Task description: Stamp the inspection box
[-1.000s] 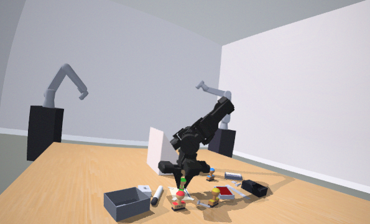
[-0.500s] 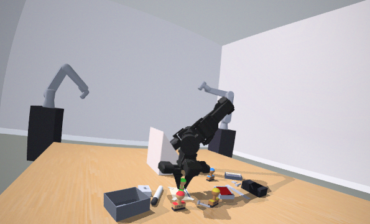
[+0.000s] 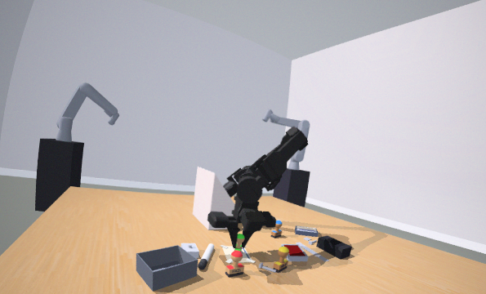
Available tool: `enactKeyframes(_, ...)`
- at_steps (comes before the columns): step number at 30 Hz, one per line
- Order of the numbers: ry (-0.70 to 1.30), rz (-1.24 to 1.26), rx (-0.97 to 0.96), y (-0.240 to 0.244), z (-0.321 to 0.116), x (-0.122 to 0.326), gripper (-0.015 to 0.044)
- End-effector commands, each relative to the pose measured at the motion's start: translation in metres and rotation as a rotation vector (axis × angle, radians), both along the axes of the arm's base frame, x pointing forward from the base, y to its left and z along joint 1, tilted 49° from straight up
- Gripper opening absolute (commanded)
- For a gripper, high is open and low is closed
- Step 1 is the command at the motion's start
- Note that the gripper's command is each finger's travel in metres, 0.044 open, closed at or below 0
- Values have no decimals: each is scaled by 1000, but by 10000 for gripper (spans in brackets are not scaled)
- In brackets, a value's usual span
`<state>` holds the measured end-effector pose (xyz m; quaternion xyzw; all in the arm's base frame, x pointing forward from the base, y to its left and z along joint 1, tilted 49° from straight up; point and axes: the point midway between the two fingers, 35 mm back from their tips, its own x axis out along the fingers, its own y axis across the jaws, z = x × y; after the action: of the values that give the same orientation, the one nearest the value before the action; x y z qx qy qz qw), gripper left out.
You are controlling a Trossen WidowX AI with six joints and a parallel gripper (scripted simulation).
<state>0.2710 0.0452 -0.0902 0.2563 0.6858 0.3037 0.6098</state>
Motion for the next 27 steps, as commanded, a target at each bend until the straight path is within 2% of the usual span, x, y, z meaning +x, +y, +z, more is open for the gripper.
enactKeyframes(1, -2, 0, 4, 2, 0, 1, 0)
enactKeyframes(27, -2, 0, 4, -5, 6, 2, 0)
